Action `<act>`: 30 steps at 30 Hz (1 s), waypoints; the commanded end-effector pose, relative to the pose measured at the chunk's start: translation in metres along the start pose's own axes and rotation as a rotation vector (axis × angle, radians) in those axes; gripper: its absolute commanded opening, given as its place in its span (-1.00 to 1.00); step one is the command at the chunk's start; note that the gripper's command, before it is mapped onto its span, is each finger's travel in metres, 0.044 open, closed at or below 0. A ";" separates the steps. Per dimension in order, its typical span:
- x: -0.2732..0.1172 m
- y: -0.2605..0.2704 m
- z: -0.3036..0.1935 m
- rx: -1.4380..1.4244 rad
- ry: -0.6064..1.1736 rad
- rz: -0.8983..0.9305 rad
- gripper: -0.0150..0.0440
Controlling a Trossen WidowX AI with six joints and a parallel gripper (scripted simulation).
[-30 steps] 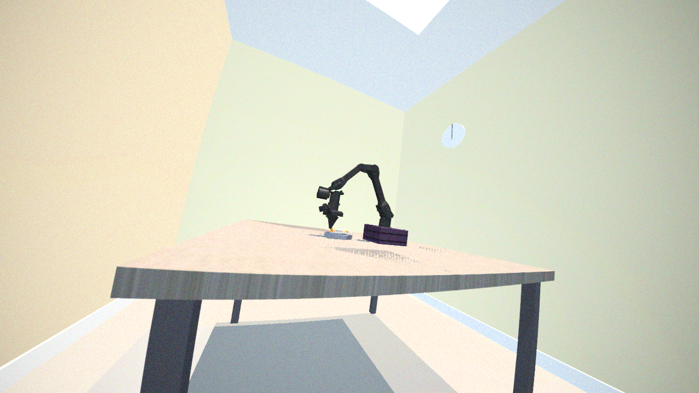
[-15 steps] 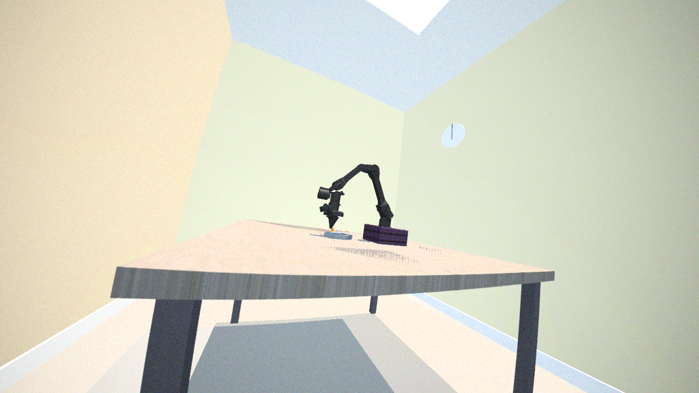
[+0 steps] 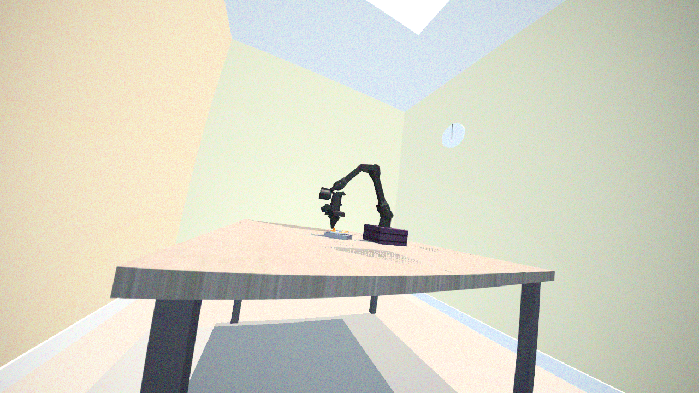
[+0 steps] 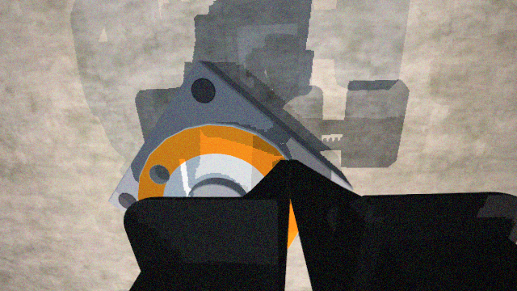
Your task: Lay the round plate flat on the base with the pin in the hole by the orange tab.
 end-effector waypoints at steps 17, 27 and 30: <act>0.000 -0.003 -0.020 -0.001 0.016 -0.001 -0.49; -0.001 -0.002 -0.028 -0.001 0.017 -0.001 -0.49; -0.001 -0.002 -0.031 -0.001 0.017 -0.001 -0.49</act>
Point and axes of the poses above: the point midway between the two fingers, 35 mm back from their tips, its own x axis out along the fingers, its own y axis across the jaws, z = x × y, the point moved 3 cm from there along -x, back along the fingers, and after that the axes turned 14 degrees about -x, right-handed, at the moved point
